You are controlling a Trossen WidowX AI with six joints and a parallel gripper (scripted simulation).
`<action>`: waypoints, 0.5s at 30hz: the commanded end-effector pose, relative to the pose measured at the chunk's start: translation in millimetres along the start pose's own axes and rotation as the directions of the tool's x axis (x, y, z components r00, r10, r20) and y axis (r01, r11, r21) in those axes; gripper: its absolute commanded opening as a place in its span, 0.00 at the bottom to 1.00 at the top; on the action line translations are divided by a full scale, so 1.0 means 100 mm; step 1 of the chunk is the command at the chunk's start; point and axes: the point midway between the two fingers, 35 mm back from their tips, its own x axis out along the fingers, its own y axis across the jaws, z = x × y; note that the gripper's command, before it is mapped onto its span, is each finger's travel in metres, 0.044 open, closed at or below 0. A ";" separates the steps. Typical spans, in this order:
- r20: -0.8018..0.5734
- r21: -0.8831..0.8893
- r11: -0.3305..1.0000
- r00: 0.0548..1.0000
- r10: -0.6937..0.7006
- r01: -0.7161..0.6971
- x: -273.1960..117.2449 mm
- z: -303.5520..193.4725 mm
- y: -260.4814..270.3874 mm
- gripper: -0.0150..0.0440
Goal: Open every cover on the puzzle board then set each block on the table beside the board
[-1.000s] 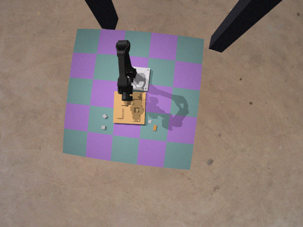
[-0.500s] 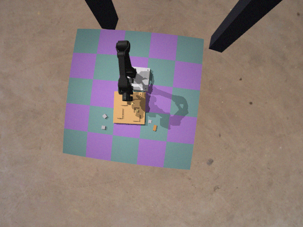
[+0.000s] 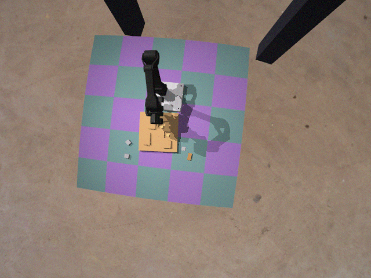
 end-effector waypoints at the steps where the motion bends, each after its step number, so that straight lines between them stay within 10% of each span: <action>1: 0.003 0.002 1.000 1.000 -0.009 0.009 0.06 0.01 -0.02 0.25; 15: 0.003 0.002 1.000 1.000 -0.009 0.009 0.19 0.01 -0.03 0.25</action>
